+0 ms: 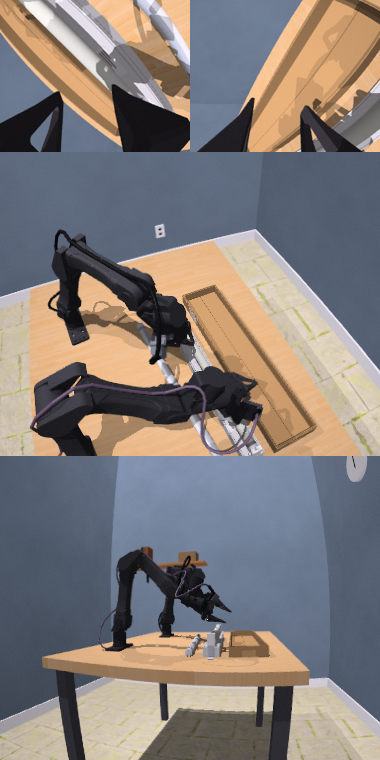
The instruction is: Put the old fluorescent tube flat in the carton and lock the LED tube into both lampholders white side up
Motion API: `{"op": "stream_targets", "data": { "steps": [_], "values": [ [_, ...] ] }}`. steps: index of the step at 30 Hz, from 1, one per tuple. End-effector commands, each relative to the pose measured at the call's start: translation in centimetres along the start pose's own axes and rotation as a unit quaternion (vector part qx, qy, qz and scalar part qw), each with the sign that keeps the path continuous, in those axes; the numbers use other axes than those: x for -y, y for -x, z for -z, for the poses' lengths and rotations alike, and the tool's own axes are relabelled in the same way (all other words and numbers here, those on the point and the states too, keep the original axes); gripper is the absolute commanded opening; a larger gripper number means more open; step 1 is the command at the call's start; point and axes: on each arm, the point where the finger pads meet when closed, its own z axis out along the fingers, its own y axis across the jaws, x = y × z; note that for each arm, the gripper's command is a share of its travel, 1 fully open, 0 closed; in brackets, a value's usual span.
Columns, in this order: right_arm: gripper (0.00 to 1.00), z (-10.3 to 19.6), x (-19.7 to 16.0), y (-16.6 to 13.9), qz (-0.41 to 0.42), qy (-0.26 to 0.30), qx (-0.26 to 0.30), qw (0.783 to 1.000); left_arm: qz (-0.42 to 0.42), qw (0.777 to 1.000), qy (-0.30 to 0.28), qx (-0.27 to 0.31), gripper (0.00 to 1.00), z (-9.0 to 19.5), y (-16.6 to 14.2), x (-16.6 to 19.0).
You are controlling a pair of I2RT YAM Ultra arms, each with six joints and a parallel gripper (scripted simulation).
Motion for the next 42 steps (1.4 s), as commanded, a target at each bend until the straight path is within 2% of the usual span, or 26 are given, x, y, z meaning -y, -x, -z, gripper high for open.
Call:
{"op": "stream_targets", "data": {
  "steps": [1, 2, 3, 4, 8, 10, 14, 21, 25, 27, 33, 36, 37, 39, 42],
  "values": [
    [0.49, 1.1, -1.5, 0.8, -0.022, 0.005, 0.022, 1.000, 0.065, 0.994, 0.082, -0.017, 0.49, 1.3, -0.5, -2.3],
    [0.49, 1.3, -1.8, -0.4, -0.012, 0.008, 0.007, 1.000, 0.041, 0.998, 0.048, -0.020, 0.49, 0.4, -0.3, -0.5],
    [0.49, 1.4, -2.5, -0.4, -0.016, 0.013, 0.007, 1.000, 0.049, 0.997, 0.051, -0.023, 0.49, 0.3, -0.4, -0.4],
    [0.49, 1.7, 0.3, -1.4, -0.022, -0.018, -0.001, 1.000, 0.062, 0.996, 0.061, -0.028, 0.49, 0.5, -0.6, -0.5],
    [0.49, 2.7, 1.3, -2.3, -0.048, -0.041, -0.001, 0.998, 0.128, 0.985, 0.098, -0.052, 0.49, 0.0, -1.5, -0.4],
    [0.49, 2.7, 1.3, -2.3, -0.048, -0.041, -0.001, 0.998, 0.128, 0.985, 0.098, -0.052, 0.49, 0.0, -1.5, -0.4],
    [0.49, 3.7, 2.4, -3.1, -0.069, -0.060, 0.000, 0.996, 0.188, 0.971, 0.133, -0.069, 0.49, -0.5, -2.3, 0.2],
    [0.49, 5.1, 3.6, -4.4, -0.083, -0.081, -0.004, 0.993, 0.226, 0.959, 0.144, -0.092, 0.49, -1.6, -3.2, 2.4],
    [0.49, 6.1, 4.9, -5.1, -0.099, -0.103, -0.003, 0.990, 0.273, 0.941, 0.172, -0.105, 0.49, -1.8, -4.1, 3.3],
    [0.49, 6.1, 4.9, -5.1, -0.099, -0.103, -0.003, 0.990, 0.273, 0.941, 0.172, -0.105, 0.49, -1.8, -4.1, 3.3],
    [0.49, 7.2, 5.8, -5.9, -0.113, -0.116, -0.001, 0.987, 0.321, 0.918, 0.202, -0.114, 0.49, -2.0, -5.1, 4.7],
    [0.49, 7.3, 5.5, -6.0, -0.113, -0.113, -0.002, 0.987, 0.321, 0.918, 0.202, -0.115, 0.49, -2.1, -5.2, 5.2],
    [0.49, 7.2, 4.4, -5.8, -0.111, -0.099, -0.001, 0.989, 0.317, 0.920, 0.202, -0.112, 0.49, -1.9, -5.0, 4.9],
    [0.49, 7.4, 6.3, -6.4, -0.096, -0.118, -0.009, 0.988, 0.294, 0.930, 0.178, -0.126, 0.49, -2.7, -5.5, 5.9],
    [0.49, 7.3, 4.7, -5.6, -0.101, -0.099, -0.002, 0.990, 0.295, 0.932, 0.164, -0.136, 0.49, -3.1, -5.8, 6.5]
  ]
}}
